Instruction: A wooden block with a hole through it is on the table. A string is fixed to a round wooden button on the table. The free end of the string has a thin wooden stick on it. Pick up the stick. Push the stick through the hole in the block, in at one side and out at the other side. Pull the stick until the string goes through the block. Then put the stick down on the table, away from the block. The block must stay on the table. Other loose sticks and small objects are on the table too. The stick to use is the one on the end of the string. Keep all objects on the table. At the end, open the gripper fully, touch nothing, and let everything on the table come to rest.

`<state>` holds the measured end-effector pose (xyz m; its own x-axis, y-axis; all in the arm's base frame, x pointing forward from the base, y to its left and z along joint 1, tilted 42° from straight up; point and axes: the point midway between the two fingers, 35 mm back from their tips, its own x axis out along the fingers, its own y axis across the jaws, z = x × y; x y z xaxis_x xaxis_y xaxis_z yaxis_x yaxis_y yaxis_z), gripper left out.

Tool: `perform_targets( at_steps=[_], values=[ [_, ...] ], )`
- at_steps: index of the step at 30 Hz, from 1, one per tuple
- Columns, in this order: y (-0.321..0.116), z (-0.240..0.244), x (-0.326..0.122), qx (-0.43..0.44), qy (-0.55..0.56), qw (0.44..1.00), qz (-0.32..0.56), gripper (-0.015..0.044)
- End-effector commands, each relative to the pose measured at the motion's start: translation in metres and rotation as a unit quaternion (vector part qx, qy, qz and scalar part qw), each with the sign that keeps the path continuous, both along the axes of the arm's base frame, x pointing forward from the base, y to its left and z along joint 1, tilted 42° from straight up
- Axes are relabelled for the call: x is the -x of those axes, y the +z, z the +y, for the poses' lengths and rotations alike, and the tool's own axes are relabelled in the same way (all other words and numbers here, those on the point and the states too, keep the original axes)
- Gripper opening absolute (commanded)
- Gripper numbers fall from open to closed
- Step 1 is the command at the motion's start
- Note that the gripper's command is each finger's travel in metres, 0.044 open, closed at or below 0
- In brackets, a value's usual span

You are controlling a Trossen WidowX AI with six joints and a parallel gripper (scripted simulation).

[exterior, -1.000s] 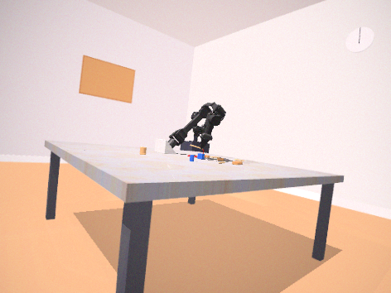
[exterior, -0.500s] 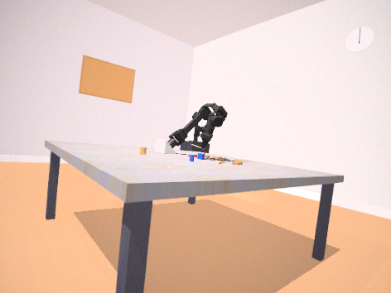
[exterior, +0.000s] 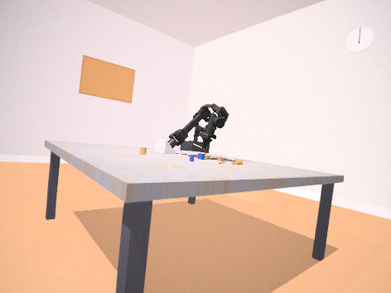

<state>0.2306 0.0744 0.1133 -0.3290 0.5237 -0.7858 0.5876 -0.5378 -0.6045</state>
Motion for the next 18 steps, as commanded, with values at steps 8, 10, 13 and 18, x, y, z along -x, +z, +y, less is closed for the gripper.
perform_targets(
  at_steps=[8,10,13,18],
  values=[
    [0.0074,0.0062,0.0089,0.032,-0.050,0.997,0.043,0.0000],
    [0.0075,0.0063,0.0091,0.032,-0.051,0.997,0.043,0.0000],
    [0.0068,0.0065,0.0078,0.027,-0.046,0.998,0.039,0.0000],
    [0.0073,0.0071,0.0045,0.026,-0.047,0.998,0.036,0.0000]
  ],
)
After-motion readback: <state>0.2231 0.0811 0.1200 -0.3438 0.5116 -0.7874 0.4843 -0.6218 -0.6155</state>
